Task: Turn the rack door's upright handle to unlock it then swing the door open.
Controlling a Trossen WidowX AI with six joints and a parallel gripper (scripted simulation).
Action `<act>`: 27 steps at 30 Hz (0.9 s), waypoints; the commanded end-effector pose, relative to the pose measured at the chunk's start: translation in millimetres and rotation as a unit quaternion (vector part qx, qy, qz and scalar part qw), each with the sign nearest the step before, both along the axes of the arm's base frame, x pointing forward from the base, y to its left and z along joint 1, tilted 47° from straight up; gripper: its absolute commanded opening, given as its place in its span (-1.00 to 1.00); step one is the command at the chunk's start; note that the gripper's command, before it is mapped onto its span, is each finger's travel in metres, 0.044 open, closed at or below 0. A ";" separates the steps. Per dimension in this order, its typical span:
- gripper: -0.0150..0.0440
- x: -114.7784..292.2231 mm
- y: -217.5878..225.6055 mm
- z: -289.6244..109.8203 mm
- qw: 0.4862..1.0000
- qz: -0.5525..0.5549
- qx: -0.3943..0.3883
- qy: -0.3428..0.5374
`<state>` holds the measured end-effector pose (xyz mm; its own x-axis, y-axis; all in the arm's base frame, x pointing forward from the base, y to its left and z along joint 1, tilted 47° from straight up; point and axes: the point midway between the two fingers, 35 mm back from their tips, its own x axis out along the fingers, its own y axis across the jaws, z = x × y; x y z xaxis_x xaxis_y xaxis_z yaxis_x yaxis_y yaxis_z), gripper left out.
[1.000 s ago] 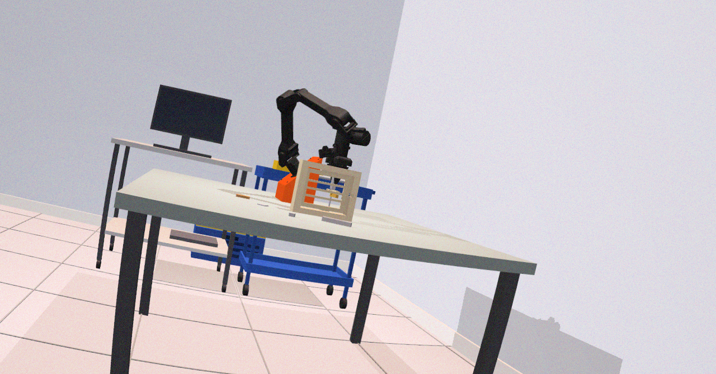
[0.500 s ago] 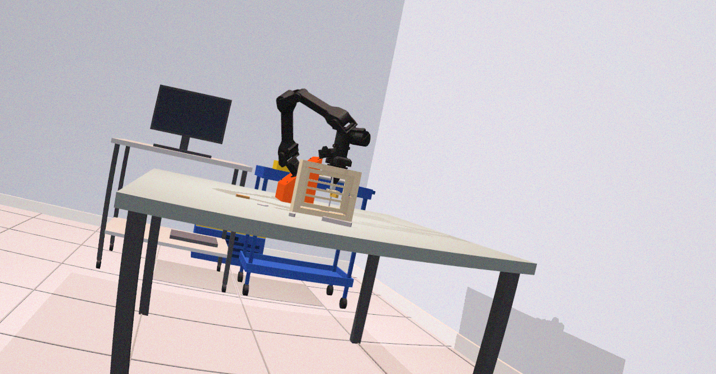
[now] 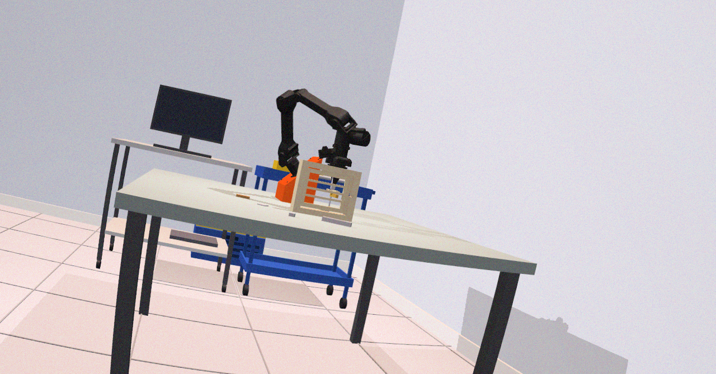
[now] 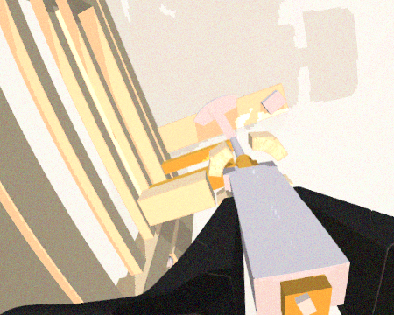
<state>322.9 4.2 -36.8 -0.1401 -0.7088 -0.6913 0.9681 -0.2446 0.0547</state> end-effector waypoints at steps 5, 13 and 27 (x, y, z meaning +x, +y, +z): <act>-0.44 -0.1 -0.5 -0.1 1.000 0.000 -0.002 0.000; -0.46 -3.0 -1.0 1.1 0.999 0.027 0.003 0.027; -0.46 -17.3 -3.8 6.7 0.981 0.133 0.025 0.137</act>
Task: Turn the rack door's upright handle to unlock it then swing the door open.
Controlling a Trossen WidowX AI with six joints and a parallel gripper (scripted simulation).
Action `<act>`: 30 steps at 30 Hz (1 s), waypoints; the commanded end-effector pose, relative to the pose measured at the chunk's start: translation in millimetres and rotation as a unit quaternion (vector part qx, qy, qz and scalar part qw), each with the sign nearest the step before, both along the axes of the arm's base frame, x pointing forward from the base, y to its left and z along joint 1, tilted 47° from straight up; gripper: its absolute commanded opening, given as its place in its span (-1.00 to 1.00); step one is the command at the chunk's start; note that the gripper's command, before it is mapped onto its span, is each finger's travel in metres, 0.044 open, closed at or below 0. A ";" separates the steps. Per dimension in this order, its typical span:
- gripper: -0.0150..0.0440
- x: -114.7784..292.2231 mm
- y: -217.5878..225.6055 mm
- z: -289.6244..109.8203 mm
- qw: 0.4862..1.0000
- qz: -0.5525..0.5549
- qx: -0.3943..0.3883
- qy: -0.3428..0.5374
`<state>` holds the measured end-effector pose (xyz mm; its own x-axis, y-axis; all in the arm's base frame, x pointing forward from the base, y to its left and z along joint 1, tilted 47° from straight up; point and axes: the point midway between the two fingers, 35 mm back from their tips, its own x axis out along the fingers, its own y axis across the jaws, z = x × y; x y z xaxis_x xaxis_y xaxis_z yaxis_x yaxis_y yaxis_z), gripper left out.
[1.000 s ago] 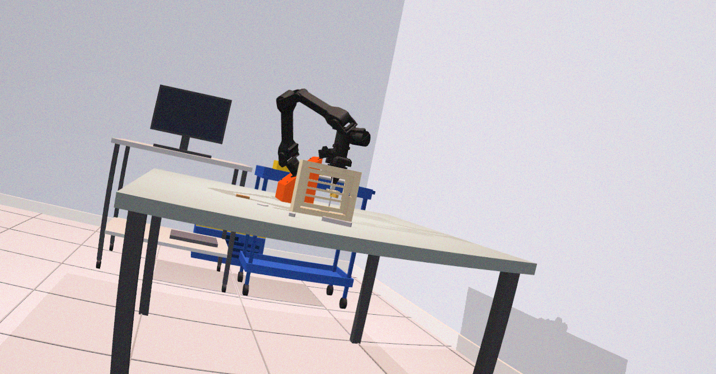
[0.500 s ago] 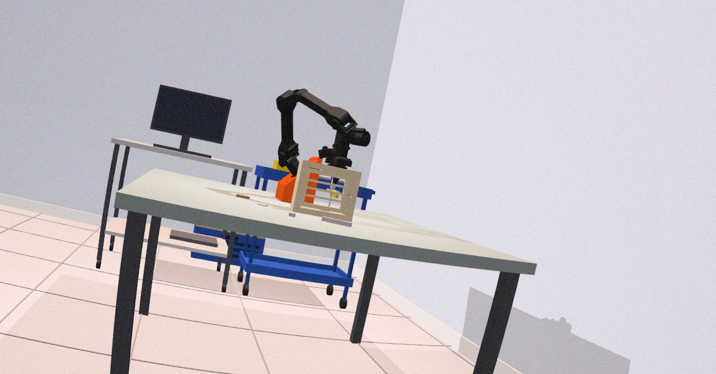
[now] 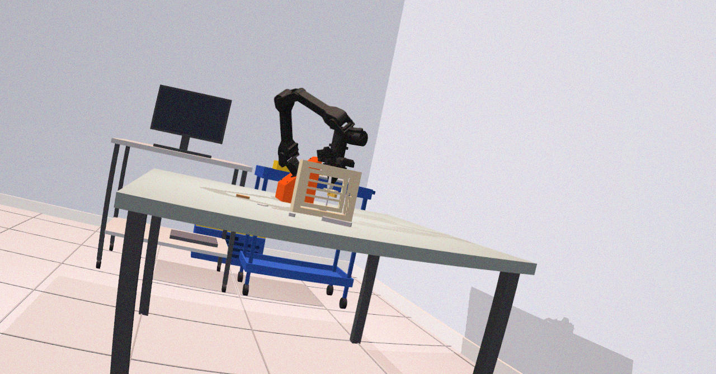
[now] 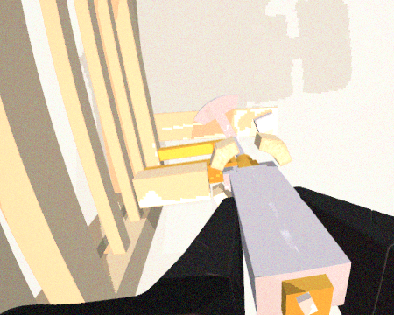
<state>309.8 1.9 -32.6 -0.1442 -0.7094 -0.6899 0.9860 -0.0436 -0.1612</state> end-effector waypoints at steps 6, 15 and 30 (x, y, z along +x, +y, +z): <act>-0.46 -14.0 -4.0 7.0 0.994 0.076 0.014 0.076; -0.46 -31.9 -10.1 16.6 0.981 0.136 0.026 0.138; -0.46 -57.5 -25.5 37.4 0.949 0.218 0.043 0.225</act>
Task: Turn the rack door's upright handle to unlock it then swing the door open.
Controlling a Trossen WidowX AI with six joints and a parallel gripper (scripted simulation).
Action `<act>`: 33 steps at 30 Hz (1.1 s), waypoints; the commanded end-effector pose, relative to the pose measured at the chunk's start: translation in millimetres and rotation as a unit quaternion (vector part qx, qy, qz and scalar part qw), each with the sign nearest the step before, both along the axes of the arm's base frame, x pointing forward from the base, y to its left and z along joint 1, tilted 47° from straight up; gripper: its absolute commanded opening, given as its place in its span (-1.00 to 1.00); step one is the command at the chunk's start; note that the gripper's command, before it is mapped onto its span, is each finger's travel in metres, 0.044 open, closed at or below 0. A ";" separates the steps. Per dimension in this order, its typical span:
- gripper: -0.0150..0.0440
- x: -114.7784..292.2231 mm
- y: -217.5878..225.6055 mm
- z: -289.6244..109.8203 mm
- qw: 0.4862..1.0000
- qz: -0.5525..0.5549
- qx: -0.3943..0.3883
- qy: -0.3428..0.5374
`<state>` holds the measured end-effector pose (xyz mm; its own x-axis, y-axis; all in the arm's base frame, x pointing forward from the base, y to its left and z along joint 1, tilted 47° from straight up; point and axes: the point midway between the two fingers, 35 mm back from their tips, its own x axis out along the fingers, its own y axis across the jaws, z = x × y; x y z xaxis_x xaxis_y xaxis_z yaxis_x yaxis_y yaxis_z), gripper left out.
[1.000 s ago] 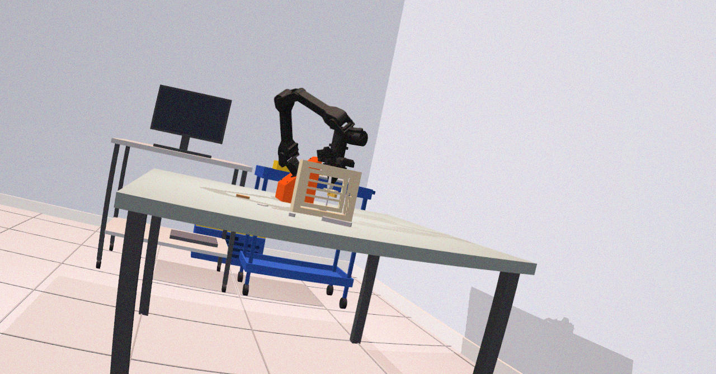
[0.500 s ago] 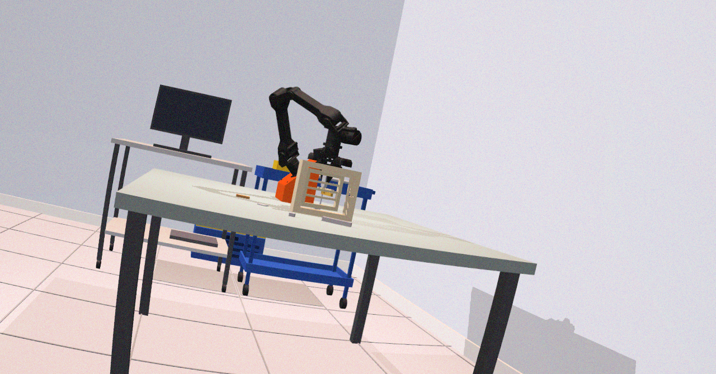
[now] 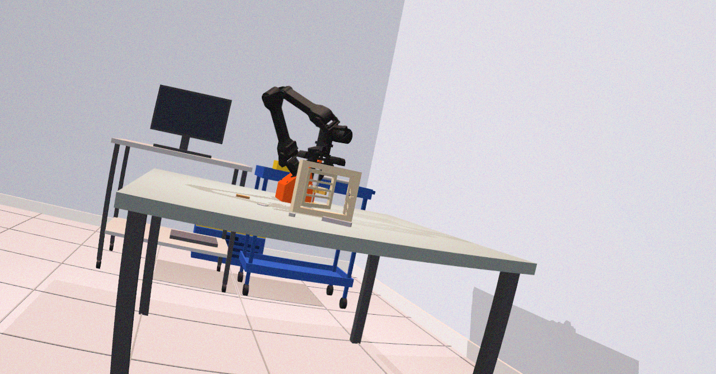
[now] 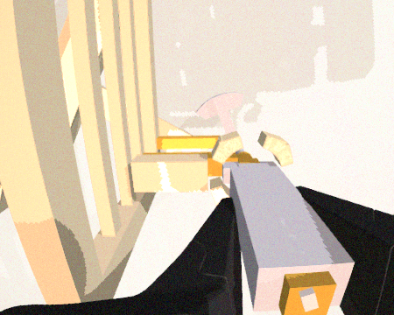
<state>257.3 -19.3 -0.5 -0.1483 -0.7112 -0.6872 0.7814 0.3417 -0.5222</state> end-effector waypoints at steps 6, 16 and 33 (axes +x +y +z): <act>-0.46 -13.0 -11.6 14.5 0.997 0.058 0.011 0.057; -0.46 -23.6 -24.9 30.4 0.987 0.111 0.022 0.112; -0.46 -33.6 -48.9 57.4 0.960 0.193 0.039 0.199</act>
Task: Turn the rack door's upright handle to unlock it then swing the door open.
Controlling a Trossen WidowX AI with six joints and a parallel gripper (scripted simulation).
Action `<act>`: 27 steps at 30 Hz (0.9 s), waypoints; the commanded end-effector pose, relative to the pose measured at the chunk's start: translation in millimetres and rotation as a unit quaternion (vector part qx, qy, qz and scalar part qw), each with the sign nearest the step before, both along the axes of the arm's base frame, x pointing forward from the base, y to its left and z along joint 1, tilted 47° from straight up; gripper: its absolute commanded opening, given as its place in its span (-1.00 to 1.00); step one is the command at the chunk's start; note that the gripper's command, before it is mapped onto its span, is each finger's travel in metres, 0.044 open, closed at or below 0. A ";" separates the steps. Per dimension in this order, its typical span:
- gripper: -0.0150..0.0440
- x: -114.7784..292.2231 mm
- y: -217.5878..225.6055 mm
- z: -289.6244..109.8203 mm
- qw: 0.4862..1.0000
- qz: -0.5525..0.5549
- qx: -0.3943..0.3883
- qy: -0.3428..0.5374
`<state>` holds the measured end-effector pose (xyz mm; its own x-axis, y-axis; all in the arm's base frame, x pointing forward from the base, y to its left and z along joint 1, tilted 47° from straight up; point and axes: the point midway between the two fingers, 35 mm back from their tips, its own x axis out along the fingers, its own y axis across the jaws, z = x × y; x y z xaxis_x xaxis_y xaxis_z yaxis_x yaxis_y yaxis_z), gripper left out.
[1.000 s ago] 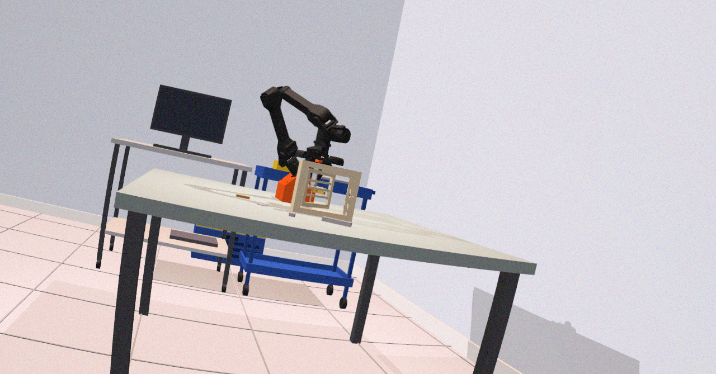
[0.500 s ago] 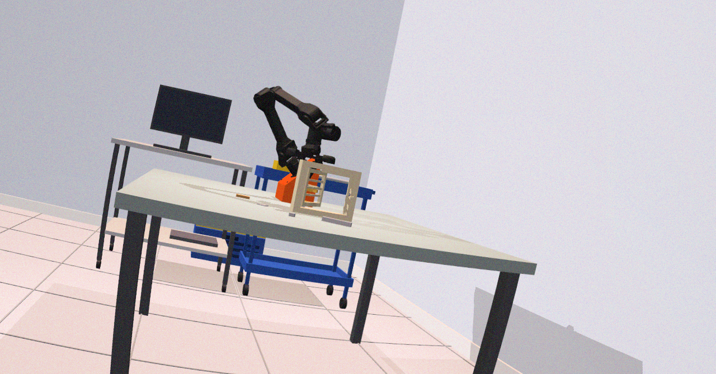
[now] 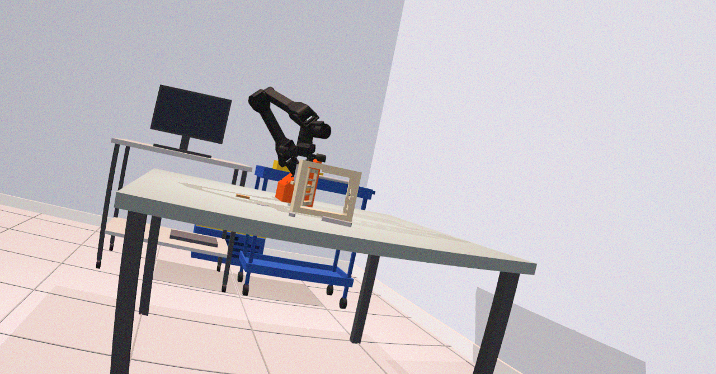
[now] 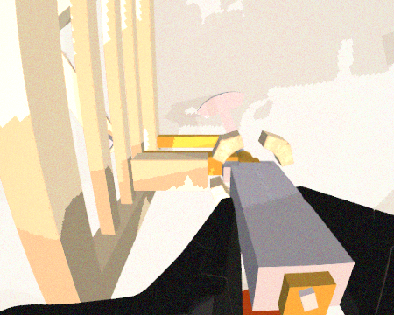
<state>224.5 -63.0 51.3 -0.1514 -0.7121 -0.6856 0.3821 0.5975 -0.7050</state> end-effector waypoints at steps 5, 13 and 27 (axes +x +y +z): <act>-0.46 -2.3 -12.3 13.2 0.998 0.044 0.007 0.042; -0.46 -2.9 -23.5 25.1 0.993 0.081 0.015 0.080; -0.46 0.0 -43.1 45.1 0.978 0.144 0.028 0.146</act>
<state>222.6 -100.8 90.6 -0.1486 -0.7147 -0.6835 0.0292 0.6877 -0.7254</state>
